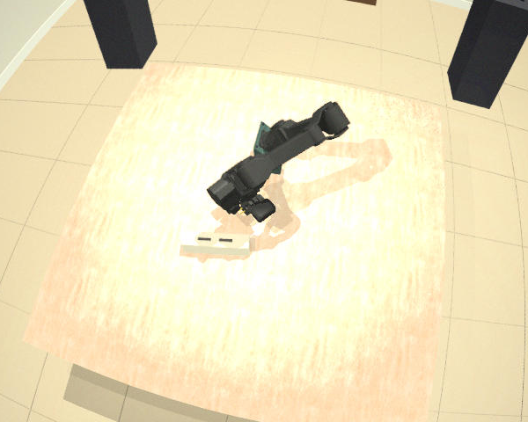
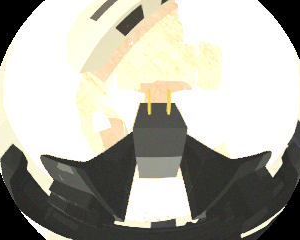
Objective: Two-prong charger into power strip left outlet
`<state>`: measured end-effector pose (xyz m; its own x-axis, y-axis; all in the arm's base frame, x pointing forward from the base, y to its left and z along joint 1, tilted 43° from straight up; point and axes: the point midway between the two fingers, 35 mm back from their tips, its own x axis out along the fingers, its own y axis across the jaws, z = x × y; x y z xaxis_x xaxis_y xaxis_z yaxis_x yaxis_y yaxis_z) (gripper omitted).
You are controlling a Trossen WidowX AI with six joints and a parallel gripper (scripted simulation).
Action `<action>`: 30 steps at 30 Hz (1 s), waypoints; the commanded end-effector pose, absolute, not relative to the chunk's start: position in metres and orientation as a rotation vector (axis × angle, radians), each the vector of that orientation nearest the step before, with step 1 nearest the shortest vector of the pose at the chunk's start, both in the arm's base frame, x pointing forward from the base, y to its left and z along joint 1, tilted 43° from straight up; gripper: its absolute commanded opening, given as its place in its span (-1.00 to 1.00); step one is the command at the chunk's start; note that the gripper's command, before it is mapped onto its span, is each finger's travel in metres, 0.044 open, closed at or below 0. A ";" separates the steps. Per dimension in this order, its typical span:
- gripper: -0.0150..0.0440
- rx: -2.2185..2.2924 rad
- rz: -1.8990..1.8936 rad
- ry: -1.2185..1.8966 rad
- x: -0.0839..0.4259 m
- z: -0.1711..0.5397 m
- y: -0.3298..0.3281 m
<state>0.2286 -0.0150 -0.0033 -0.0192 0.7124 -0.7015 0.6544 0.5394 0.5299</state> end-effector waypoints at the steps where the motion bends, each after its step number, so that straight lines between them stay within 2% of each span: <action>1: -0.49 1.120 0.097 1.710 0.228 -0.006 -0.017; 30: -0.49 0.778 0.417 1.600 0.230 -0.045 -0.025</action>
